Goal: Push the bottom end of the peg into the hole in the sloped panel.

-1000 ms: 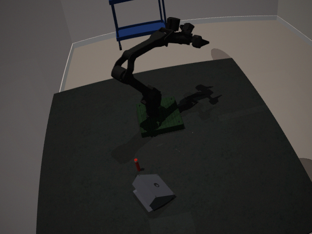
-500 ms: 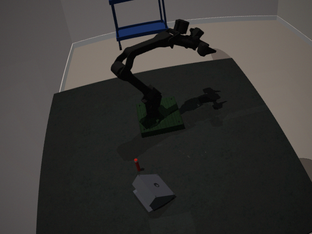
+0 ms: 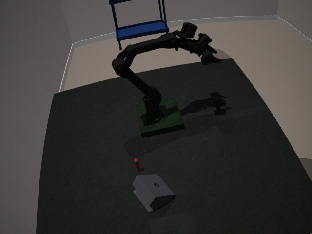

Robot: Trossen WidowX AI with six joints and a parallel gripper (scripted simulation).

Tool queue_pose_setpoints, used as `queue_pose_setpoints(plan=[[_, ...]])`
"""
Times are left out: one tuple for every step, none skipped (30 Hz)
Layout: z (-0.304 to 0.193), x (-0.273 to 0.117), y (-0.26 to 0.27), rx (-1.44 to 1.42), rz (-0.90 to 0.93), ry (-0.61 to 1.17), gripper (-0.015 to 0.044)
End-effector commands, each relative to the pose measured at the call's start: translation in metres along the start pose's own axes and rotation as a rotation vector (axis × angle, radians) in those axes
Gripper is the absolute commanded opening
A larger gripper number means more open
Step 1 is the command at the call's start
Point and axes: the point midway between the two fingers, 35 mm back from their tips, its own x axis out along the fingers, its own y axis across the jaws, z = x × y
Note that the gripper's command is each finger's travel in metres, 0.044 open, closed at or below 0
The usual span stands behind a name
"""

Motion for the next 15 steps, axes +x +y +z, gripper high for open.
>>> queue_pose_setpoints(plan=[[-0.004,0.007,-0.012,0.051,-0.035,0.029,0.0440],[-0.004,0.009,-0.016,0.065,-0.045,0.034,0.0440],[-0.005,0.011,-0.020,0.079,-0.055,0.040,0.0440],[-0.006,0.012,-0.023,0.094,-0.065,0.045,0.0440],[-0.006,0.013,-0.027,0.108,-0.075,0.051,0.0440],[-0.007,0.015,-0.031,0.123,-0.086,0.056,0.0440],[-0.008,0.016,-0.034,0.137,-0.096,0.061,0.0440],[-0.009,0.017,-0.038,0.152,-0.107,0.067,0.0440],[-0.010,0.019,-0.042,0.167,-0.117,0.072,0.0440],[-0.011,0.020,-0.045,0.181,-0.127,0.077,0.0440],[-0.012,0.021,-0.049,0.196,-0.137,0.083,0.0440],[-0.013,0.022,-0.053,0.211,-0.147,0.088,0.0440],[-0.014,0.023,-0.057,0.225,-0.157,0.093,0.0440],[-0.015,0.024,-0.060,0.240,-0.167,0.098,0.0440],[-0.016,0.025,-0.064,0.255,-0.177,0.104,0.0440]])
